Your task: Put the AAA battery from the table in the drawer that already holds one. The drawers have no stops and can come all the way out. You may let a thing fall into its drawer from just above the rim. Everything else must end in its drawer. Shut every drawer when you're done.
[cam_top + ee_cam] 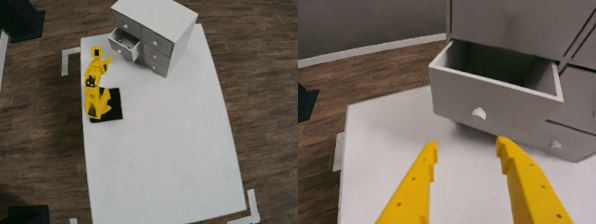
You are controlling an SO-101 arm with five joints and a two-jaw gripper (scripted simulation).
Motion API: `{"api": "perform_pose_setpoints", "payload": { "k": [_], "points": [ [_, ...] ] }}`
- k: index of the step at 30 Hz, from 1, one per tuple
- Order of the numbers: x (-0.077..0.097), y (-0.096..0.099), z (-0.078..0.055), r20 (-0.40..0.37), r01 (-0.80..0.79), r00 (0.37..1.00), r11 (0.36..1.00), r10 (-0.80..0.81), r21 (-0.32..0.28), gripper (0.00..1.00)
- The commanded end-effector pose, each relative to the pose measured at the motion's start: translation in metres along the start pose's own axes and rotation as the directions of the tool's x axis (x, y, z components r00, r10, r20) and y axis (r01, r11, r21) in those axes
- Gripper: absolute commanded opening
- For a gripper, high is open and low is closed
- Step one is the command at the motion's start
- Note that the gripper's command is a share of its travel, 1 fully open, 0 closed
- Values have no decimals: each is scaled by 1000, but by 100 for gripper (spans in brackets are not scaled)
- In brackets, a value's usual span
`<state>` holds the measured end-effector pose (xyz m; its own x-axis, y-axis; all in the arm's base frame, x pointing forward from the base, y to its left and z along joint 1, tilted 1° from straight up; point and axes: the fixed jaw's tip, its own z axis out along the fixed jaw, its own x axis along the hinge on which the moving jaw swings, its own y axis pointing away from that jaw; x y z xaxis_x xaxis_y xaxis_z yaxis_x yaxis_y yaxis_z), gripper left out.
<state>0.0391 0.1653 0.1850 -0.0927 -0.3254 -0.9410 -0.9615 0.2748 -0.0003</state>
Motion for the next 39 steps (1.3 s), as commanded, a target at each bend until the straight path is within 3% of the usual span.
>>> {"api": "perform_pose_setpoints", "payload": {
  "k": [1,15,39],
  "points": [
    [4,2,1,-13,-9,1000,1000,9,-9,21],
    [29,-16,48,-9,-34,999,997,35,75,21],
    [30,-17,49,-9,-35,999,996,36,78,21]
  ]
}}
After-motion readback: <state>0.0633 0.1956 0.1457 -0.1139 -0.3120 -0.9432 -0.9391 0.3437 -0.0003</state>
